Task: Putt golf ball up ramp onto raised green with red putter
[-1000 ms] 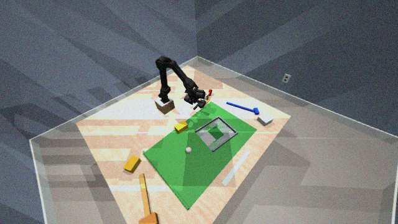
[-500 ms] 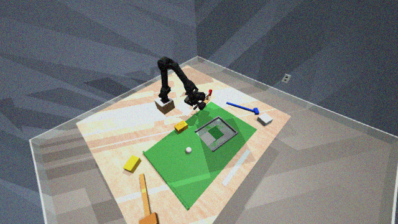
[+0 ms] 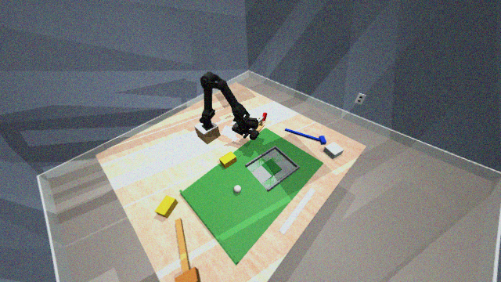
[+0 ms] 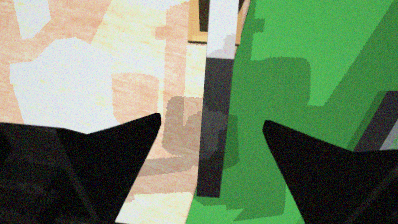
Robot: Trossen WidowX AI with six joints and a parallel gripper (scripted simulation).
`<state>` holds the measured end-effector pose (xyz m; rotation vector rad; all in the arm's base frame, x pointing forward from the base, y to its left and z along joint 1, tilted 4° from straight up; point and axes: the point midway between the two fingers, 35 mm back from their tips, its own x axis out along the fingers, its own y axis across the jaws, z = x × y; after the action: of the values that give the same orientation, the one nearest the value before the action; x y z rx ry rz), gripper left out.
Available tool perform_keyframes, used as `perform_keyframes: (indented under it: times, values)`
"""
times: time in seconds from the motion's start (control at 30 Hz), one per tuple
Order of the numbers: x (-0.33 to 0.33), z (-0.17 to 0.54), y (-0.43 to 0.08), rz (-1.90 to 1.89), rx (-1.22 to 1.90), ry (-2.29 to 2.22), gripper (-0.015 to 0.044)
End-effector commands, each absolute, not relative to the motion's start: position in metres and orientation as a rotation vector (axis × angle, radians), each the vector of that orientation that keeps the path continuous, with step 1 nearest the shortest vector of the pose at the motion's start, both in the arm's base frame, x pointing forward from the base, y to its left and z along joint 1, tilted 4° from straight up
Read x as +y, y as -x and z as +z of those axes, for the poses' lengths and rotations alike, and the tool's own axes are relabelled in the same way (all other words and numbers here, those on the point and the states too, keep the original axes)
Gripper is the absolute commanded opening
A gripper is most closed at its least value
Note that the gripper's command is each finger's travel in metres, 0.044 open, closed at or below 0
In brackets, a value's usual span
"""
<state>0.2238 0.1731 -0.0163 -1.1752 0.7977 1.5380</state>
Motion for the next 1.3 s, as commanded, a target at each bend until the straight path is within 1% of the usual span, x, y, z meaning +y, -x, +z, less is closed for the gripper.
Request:
perform_keyframes:
  times: [0.0,0.4,0.63,0.83,1.17,1.27]
  values:
    - [0.173,-0.016,-0.224,1.537,0.796,1.176,0.0361]
    - [0.173,-0.016,-0.224,1.537,0.796,1.176,0.0046]
    - [0.173,-0.016,-0.224,1.537,0.796,1.176,0.0000]
    - [0.174,0.000,-0.226,1.537,0.797,1.175,0.0000]
    - [0.168,0.073,-0.222,1.539,0.798,1.174,0.0000]
    - [0.166,0.084,-0.220,1.539,0.798,1.174,0.0000]
